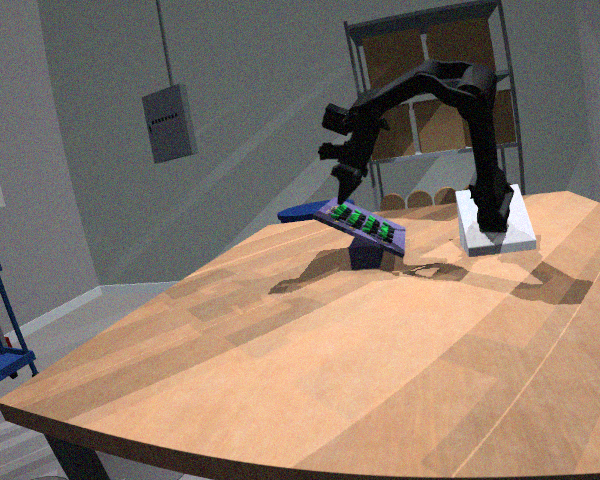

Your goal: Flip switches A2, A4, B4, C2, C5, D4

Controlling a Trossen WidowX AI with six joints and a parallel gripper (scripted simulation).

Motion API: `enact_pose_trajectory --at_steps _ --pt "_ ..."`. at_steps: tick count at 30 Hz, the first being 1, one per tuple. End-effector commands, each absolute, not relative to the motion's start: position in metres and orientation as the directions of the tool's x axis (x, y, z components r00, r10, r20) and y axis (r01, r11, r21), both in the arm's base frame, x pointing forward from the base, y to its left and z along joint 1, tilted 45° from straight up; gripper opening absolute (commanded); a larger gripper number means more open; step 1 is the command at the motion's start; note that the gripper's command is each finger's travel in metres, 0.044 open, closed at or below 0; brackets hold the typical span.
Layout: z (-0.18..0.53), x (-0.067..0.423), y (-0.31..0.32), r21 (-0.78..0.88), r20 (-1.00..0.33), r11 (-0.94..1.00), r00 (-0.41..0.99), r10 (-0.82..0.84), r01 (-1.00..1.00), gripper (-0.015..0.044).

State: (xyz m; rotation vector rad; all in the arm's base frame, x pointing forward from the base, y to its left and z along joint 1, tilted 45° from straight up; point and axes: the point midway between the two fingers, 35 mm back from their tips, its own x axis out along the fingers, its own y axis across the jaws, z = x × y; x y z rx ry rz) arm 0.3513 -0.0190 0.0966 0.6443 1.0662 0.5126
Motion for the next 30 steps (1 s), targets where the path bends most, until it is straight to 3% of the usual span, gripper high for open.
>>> enact_pose_trajectory --at_steps 1,30 --pt "0.0923 0.3517 -0.0163 0.7 -0.634 0.711 0.396 0.664 -0.07 0.0" --pt "0.0848 0.3569 -0.0083 0.7 -0.634 0.71 0.396 0.664 -0.07 0.0"
